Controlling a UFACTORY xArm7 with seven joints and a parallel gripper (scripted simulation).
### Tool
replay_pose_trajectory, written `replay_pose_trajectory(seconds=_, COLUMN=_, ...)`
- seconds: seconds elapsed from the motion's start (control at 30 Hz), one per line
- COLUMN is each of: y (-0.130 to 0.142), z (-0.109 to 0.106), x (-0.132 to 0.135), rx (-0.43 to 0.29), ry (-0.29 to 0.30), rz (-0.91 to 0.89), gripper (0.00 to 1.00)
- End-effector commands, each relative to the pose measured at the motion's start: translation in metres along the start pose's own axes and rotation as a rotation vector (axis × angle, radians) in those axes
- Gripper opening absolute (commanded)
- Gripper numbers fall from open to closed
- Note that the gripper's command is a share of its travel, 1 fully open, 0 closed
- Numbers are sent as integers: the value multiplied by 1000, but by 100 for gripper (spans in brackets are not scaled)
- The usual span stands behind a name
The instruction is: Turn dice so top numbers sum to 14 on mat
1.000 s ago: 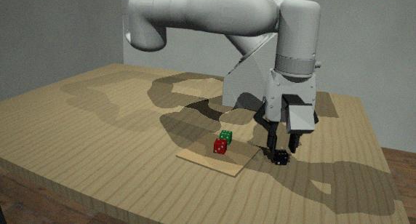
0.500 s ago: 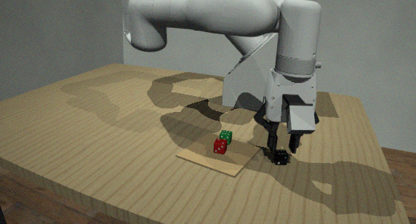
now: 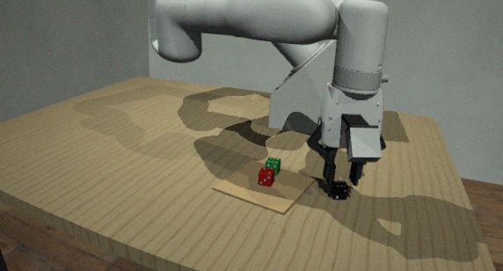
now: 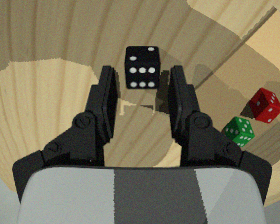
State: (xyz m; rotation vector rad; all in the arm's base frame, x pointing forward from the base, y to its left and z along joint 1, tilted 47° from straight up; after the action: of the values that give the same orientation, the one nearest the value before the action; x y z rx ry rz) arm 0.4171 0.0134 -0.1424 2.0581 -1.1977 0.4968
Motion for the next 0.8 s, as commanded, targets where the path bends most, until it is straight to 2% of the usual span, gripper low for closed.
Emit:
replay_pose_trajectory(seconds=0.0, y=-1, z=-2, x=0, rx=5, ry=-1, rz=0, gripper=42)
replay_pose_trajectory(seconds=0.77, y=-1, z=0, x=0, rx=5, ry=-1, rz=0, gripper=42)
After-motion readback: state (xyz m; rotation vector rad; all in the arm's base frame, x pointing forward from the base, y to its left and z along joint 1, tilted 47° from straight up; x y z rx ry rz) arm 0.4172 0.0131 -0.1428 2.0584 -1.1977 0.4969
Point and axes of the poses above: the point where the finger pads meet when closed, its own z axis out along the fingers, its own x axis across the jaws, y = z × x, the point moved 4 cm from there along -z, back along the fingers, and after that the axes turned 14 degrees about -z, right-handed, at the moved point
